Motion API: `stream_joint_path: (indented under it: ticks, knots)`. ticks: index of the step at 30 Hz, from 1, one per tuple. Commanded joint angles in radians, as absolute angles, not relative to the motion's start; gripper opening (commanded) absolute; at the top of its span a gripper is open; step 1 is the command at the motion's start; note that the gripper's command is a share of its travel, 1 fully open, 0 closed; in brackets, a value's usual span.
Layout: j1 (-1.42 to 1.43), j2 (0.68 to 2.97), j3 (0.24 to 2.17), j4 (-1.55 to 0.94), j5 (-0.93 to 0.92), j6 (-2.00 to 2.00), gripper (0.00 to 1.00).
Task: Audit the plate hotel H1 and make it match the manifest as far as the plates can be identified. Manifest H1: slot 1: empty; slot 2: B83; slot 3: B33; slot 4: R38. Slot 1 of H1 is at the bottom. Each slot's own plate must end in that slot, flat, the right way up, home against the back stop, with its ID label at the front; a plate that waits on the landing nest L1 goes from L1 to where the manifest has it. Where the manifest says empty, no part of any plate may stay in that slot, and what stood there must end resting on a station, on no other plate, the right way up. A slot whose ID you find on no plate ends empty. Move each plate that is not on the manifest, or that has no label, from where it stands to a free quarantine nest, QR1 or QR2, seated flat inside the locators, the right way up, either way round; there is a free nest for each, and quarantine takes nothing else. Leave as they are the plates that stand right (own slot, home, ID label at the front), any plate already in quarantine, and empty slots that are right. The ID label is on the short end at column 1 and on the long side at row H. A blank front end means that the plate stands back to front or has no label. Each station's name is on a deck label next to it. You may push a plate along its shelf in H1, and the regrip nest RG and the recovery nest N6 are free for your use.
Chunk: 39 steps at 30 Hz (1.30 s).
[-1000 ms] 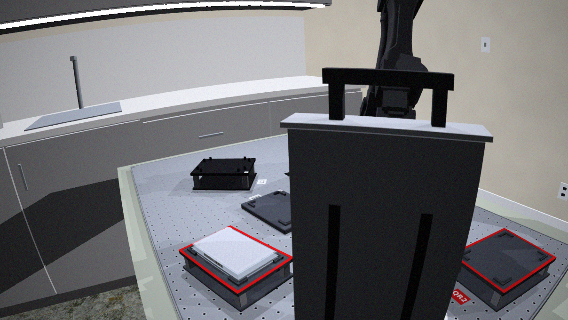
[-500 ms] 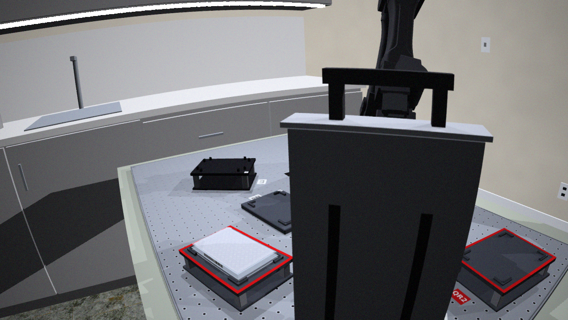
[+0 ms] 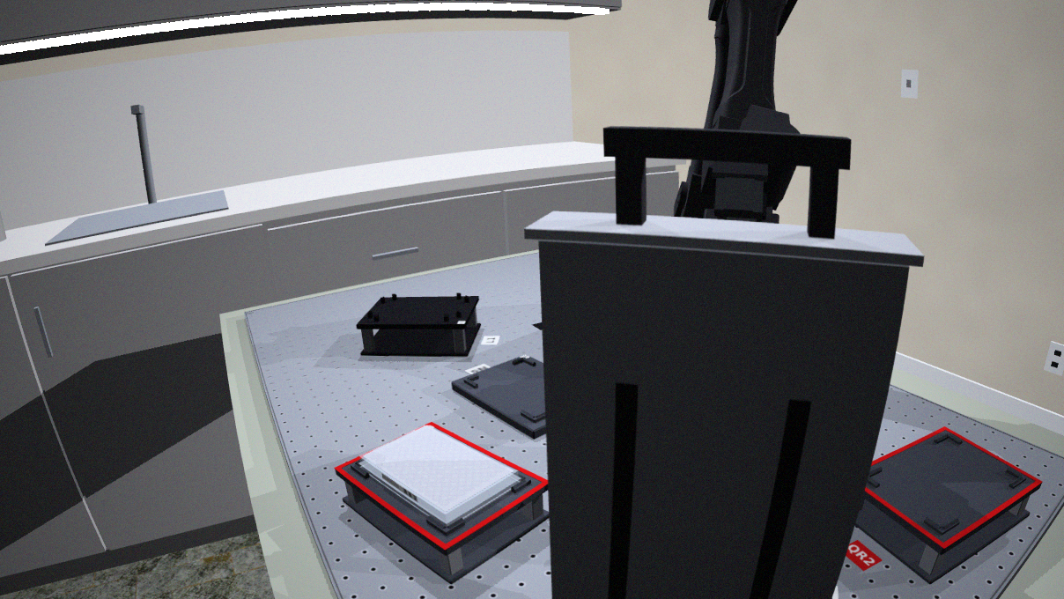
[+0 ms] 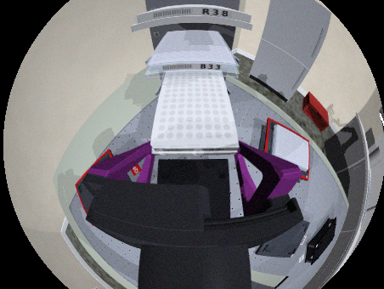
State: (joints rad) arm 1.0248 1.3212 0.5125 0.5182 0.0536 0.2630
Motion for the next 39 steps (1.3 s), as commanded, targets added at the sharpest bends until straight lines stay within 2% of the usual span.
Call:
stream_joint_path:
  ticks: [1,39]
  knots:
    - [1.011,1.332,0.551,0.556,0.06,0.255,0.86]
    - [1.014,1.336,0.551,0.56,0.062,0.255,0.86]
